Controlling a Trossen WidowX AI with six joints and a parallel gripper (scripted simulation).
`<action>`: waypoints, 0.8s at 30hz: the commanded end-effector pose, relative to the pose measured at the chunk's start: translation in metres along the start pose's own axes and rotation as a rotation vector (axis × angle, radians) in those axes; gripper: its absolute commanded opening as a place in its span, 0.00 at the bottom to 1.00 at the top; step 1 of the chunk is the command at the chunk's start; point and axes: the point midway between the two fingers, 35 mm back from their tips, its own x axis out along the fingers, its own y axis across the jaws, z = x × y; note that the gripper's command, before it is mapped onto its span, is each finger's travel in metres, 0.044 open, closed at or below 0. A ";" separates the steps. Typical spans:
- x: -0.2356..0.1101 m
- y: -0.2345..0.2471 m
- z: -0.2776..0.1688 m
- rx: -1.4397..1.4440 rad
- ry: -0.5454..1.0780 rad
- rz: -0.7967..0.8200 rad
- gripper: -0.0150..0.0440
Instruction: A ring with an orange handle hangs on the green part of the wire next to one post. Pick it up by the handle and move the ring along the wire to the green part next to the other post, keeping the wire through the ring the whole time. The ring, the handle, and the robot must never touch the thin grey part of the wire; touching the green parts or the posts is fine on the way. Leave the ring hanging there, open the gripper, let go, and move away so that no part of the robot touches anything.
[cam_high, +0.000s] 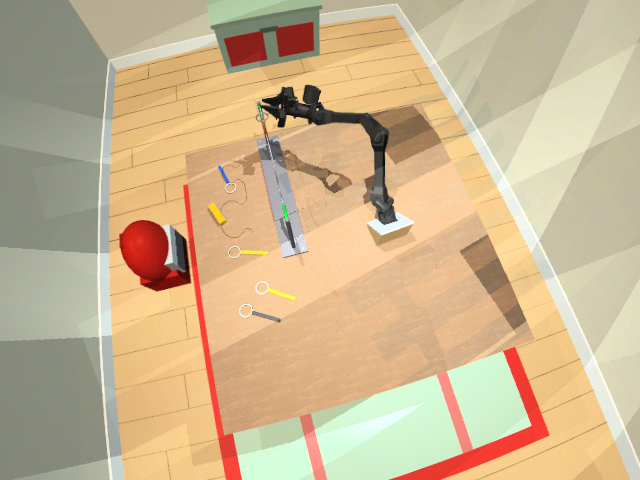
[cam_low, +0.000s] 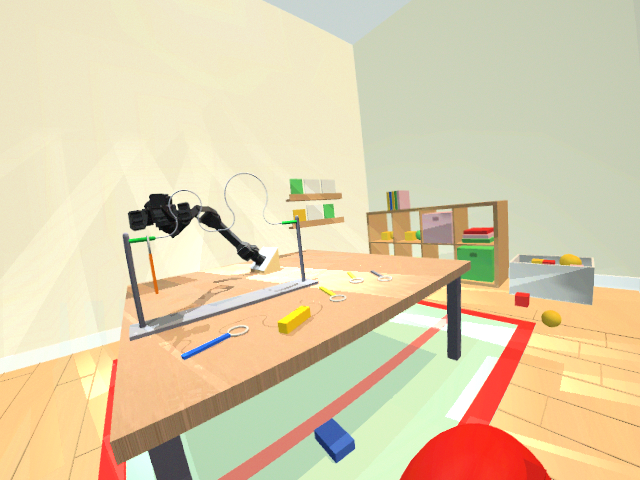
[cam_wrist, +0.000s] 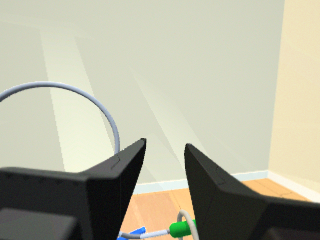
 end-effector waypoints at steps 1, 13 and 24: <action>-0.011 -0.018 -0.033 -0.092 0.056 0.023 0.53; -0.061 -0.056 -0.149 -0.147 0.200 0.162 0.53; -0.139 -0.079 -0.240 -0.076 0.290 0.268 0.53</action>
